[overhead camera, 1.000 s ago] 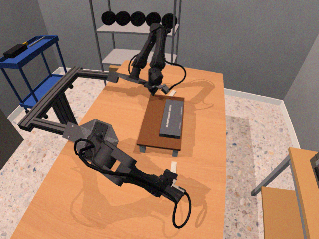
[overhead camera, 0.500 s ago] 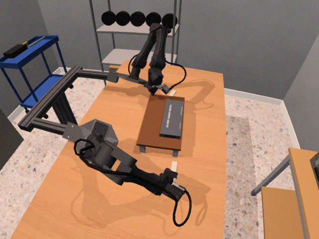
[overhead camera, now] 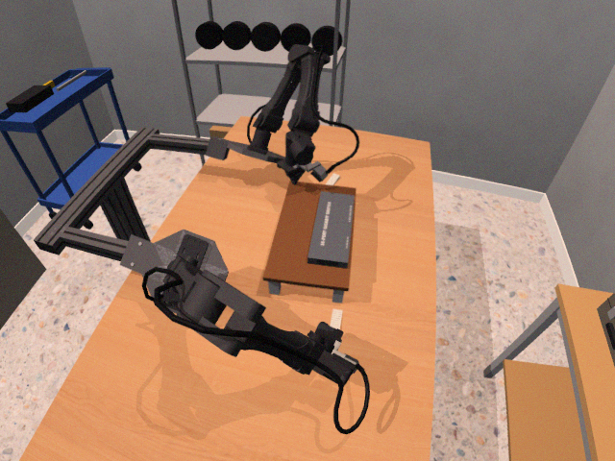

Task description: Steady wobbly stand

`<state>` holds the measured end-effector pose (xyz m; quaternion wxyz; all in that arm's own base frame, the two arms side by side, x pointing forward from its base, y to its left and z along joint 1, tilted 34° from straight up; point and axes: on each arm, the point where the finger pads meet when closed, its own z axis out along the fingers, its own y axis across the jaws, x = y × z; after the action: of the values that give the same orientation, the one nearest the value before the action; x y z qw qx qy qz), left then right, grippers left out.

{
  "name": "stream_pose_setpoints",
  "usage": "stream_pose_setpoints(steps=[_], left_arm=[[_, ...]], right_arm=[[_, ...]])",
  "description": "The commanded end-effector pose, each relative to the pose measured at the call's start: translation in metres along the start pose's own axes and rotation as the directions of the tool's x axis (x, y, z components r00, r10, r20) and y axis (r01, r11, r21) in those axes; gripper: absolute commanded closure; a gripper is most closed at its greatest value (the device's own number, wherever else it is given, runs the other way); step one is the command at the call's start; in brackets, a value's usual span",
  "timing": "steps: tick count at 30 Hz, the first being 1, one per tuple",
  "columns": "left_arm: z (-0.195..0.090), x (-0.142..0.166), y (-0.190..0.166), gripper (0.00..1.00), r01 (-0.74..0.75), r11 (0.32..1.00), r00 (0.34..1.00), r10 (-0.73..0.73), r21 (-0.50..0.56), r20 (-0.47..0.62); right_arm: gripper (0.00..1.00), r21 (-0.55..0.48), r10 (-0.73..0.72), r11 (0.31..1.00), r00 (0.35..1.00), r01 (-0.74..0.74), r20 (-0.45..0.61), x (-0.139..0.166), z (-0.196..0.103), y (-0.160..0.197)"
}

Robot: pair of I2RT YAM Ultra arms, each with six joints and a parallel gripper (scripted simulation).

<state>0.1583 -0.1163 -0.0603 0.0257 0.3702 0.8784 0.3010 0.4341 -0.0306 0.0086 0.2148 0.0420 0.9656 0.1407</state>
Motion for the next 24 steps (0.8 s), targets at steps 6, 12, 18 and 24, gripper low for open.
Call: stream_pose_setpoints(steps=[6,12,18,24], left_arm=[[-0.006,-0.011,-0.001,1.00,0.007,1.000,0.998,-0.007,-0.001,0.059],[-0.006,-0.011,-0.001,1.00,0.007,1.000,0.998,-0.007,-0.001,0.059],[-0.006,-0.011,-0.001,1.00,0.007,1.000,0.998,-0.007,-0.001,0.059],[-0.006,-0.011,-0.001,1.00,0.007,1.000,0.998,-0.007,-0.001,0.059]], right_arm=[[1.00,0.006,-0.014,1.000,1.000,0.014,-0.001,0.003,0.009,0.008],[1.00,0.009,-0.014,1.000,1.000,0.014,-0.002,0.007,0.008,0.010],[1.00,0.010,-0.014,1.000,1.000,0.014,0.001,0.004,0.011,0.011],[1.00,0.013,-0.008,1.000,1.000,0.008,-0.014,0.012,0.016,0.011]])
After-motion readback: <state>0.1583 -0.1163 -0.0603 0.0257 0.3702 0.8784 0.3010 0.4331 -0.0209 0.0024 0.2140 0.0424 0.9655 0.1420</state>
